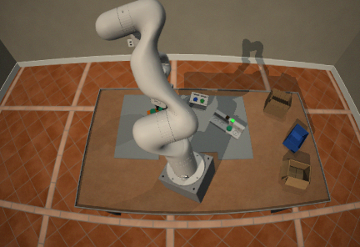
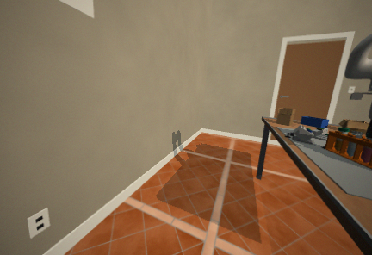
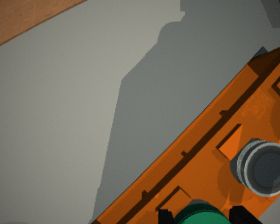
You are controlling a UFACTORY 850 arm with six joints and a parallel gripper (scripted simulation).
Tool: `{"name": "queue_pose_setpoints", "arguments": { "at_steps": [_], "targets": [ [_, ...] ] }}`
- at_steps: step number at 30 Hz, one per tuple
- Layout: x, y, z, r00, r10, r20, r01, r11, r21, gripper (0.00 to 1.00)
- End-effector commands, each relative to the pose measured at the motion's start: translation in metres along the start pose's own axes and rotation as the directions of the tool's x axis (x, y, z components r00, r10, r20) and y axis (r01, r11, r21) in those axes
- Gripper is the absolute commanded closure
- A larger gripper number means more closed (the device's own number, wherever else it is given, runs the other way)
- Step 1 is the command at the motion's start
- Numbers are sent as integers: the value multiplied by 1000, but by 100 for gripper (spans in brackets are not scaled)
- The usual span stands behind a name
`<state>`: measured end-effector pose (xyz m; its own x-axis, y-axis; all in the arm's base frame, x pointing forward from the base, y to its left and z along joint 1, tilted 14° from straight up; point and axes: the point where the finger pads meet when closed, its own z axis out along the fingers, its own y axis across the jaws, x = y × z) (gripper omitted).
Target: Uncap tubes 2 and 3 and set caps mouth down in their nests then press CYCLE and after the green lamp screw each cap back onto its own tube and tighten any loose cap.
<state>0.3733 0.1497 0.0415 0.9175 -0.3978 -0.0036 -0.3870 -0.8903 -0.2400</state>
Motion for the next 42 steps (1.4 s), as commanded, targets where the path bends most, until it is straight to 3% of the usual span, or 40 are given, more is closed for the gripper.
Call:
{"name": "queue_pose_setpoints", "arguments": {
  "at_steps": [1,6,12,14,23,29,31,33,42],
  "targets": [
    [0,0,0,989,146,-8,-146,989,6,100],
    [0,0,0,922,387,-6,-387,922,7,100],
    [0,0,1,767,642,-4,-642,767,9,100],
    [0,0,1,767,642,-4,-642,767,9,100],
    [0,0,1,411,912,0,-911,411,10,100],
    [0,0,1,140,990,2,-990,140,13,100],
    [0,0,1,140,990,2,-990,140,13,100],
    [0,0,1,24,1000,4,-1000,24,9,100],
    [0,0,1,3,1000,4,-1000,3,9,100]
  ]
}}
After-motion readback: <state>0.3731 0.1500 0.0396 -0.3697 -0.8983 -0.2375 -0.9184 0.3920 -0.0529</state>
